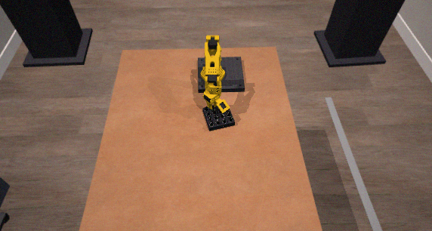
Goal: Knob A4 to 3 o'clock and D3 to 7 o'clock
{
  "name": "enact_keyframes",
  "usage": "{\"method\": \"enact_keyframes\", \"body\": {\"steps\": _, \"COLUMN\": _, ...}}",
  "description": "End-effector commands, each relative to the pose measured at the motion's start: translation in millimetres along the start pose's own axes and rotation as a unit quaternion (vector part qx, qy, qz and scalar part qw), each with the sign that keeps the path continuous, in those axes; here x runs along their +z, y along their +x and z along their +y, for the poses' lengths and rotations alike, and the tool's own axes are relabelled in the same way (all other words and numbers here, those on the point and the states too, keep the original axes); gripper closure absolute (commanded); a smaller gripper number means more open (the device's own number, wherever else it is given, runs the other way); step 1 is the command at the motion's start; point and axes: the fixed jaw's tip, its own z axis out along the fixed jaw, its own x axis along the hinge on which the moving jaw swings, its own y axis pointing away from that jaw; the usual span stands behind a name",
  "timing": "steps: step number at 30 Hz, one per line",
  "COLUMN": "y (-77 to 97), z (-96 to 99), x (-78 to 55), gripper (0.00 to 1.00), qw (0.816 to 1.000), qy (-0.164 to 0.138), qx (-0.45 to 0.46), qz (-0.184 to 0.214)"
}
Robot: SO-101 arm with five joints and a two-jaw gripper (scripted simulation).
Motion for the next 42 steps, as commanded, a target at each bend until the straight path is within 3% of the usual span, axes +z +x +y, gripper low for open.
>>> {"method": "enact_keyframes", "body": {"steps": 1, "y": 1.7, "z": 4.8, "x": 1.7, "gripper": 0.93, "qw": 1.0, "qy": -0.008, "qx": -0.008, "qz": 0.007}}
{"method": "enact_keyframes", "body": {"steps": 21, "y": 1.5, "z": 5.0, "x": -0.4, "gripper": 0.92, "qw": 1.0, "qy": -0.008, "qx": -0.008, "qz": 0.007}}
{"method": "enact_keyframes", "body": {"steps": 42, "y": 0.6, "z": 4.1, "x": -25.4, "gripper": 0.92, "qw": 1.0, "qy": -0.008, "qx": -0.008, "qz": 0.007}}
